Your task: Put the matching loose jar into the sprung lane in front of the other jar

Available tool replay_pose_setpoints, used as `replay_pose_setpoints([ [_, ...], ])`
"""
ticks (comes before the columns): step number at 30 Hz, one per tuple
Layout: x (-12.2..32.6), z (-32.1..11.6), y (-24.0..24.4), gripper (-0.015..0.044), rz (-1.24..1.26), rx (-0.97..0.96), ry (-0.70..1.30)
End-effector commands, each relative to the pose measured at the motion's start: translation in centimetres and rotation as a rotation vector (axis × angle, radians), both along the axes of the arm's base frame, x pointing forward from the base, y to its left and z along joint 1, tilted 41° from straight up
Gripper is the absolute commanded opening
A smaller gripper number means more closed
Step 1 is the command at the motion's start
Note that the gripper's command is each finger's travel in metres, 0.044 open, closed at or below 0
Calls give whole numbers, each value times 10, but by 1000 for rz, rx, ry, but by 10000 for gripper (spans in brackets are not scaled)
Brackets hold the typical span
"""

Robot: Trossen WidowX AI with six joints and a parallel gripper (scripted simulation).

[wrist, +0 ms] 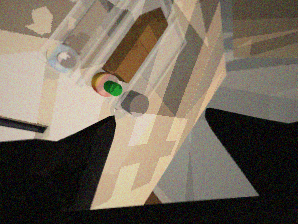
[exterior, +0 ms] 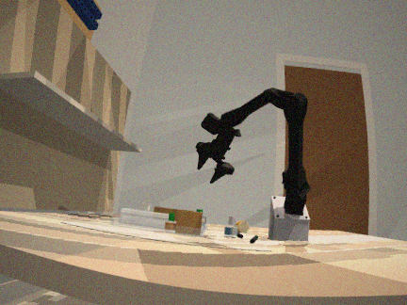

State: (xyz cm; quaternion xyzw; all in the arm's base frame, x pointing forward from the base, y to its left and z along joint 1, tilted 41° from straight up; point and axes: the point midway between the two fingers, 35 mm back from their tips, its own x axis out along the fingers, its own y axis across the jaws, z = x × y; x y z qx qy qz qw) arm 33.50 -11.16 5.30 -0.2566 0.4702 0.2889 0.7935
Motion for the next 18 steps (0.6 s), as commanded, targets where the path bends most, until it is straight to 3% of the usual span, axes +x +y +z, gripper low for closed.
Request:
replay_pose_setpoints([
  [1, -38, -1, 68, 440, -175, 282, 239],
  [9, -114, 14, 150, 440, -508, 563, 747],
  [18, -118, 14, 151, 440, -519, 568, 763],
])
